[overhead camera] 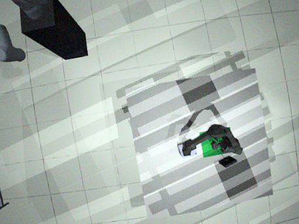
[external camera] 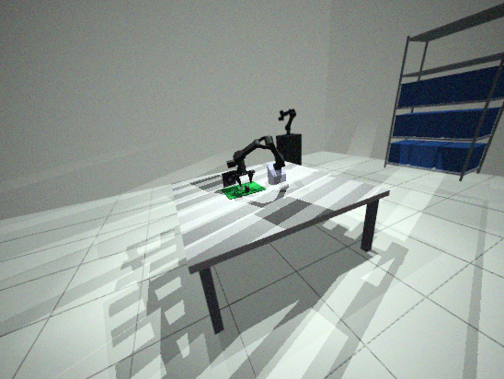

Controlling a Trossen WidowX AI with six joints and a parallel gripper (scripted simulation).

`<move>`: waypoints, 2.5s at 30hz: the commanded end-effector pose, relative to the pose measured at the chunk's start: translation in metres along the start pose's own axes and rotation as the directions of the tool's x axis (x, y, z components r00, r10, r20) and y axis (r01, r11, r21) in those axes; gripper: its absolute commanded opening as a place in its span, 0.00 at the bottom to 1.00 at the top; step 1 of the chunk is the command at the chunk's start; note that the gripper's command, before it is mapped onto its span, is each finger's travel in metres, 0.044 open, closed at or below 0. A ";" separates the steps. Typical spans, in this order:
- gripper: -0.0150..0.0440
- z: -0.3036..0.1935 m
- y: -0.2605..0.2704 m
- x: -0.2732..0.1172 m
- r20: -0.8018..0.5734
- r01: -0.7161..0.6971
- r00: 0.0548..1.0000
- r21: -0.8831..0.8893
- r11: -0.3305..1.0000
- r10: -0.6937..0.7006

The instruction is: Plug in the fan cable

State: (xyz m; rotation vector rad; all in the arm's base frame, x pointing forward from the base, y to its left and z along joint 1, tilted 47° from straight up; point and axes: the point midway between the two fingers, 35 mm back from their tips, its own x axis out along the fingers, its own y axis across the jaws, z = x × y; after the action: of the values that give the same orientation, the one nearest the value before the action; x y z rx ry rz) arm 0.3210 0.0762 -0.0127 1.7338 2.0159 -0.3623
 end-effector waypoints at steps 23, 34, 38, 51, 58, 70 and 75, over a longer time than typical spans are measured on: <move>0.72 0.005 -0.001 0.024 -0.003 0.002 1.000 0.000 1.000 -0.002; 0.60 0.005 -0.001 0.024 -0.003 0.002 1.000 0.000 1.000 -0.002; 0.55 0.005 -0.001 0.024 -0.003 0.002 1.000 0.000 1.000 -0.002; 0.41 0.005 -0.001 0.024 -0.003 0.002 1.000 0.000 1.000 -0.002; 0.25 0.003 0.001 0.008 0.002 0.001 1.000 0.002 1.000 -0.001; 0.25 -0.004 0.002 -0.028 0.006 0.002 1.000 0.006 1.000 -0.002; 0.25 -0.008 0.002 -0.044 0.004 0.002 1.000 0.007 1.000 -0.002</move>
State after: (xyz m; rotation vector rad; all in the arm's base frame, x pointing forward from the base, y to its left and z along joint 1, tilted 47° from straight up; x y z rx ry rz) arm 0.3254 0.0479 0.0099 1.7409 2.0198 -0.3799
